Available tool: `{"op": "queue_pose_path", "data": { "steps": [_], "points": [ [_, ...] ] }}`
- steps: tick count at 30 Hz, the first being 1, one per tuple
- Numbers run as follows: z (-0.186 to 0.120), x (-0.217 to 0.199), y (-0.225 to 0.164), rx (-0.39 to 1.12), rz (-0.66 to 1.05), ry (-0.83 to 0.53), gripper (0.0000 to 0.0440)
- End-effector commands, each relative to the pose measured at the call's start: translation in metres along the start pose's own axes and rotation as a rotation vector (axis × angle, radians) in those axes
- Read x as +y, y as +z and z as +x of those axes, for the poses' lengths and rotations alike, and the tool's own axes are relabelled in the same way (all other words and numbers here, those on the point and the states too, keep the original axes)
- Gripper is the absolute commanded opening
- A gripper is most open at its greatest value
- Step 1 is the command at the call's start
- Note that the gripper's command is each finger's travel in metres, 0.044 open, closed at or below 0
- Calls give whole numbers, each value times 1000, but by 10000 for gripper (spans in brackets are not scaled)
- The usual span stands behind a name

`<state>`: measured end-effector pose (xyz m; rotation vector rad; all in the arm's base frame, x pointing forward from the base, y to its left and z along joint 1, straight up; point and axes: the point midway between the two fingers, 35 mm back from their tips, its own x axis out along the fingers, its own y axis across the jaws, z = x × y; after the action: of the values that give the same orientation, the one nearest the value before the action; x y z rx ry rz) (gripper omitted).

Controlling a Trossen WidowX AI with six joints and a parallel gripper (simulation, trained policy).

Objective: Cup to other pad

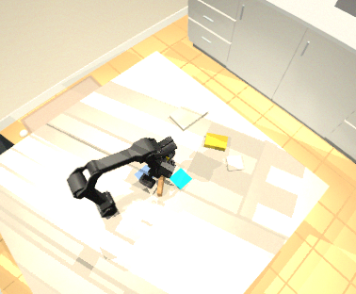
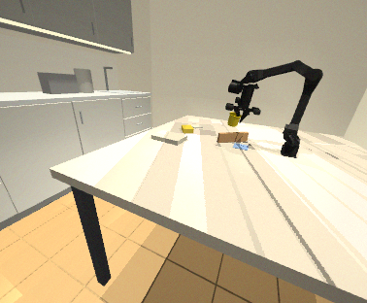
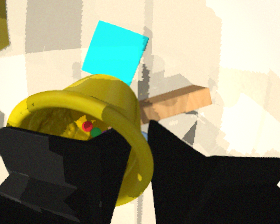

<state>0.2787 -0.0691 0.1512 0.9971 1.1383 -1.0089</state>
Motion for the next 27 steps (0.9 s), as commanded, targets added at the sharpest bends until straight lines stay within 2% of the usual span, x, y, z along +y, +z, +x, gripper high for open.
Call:
{"op": "queue_pose_path", "data": {
  "steps": [1,10,19,27],
  "points": [
    [3,6,14,-23,24,14,0],
    [21,17,40,-59,79,46,0],
    [51,24,48,-72,98,55,7],
    [77,22,47,-71,104,49,49]
  ]
}}
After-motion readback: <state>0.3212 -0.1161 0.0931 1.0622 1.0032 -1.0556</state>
